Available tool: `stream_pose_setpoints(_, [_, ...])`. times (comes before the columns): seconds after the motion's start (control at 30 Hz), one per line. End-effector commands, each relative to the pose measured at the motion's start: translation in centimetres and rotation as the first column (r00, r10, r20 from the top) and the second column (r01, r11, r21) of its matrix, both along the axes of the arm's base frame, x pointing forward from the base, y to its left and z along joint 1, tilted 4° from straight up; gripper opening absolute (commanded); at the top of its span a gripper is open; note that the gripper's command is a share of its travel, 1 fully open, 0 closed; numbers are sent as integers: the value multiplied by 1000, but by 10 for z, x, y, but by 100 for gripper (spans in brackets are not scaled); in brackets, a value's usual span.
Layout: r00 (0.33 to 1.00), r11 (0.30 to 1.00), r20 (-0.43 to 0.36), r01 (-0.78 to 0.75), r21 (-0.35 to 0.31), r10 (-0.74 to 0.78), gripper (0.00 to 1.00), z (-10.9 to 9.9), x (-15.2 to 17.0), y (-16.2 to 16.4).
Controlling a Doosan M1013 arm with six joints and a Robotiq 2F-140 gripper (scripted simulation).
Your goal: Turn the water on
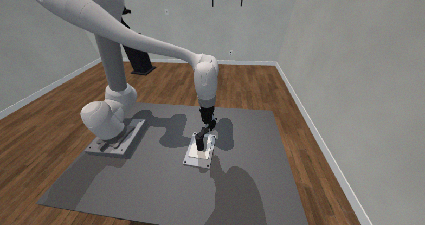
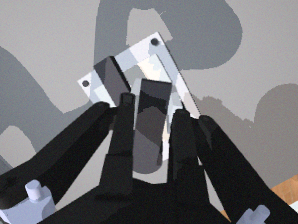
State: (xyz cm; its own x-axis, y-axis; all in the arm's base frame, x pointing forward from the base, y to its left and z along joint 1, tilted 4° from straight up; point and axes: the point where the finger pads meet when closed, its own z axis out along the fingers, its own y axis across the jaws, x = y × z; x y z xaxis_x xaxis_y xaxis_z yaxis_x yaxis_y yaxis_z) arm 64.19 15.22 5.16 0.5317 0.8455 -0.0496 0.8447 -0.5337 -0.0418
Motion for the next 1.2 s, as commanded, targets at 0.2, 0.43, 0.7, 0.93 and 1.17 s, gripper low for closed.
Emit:
stream_pose_setpoints(0.2, [1000,1000,0,0,0,0,0,0,0,0])
stream_pose_setpoints(0.43, [1000,1000,0,0,0,0,0,4,0,-1])
stream_pose_setpoints(0.7, [1000,1000,0,0,0,0,0,21,-2,-5])
stream_pose_setpoints(0.93, [1000,1000,0,0,0,0,0,28,-4,-9])
stream_pose_setpoints(1.17, [1000,1000,0,0,0,0,0,30,-5,-9])
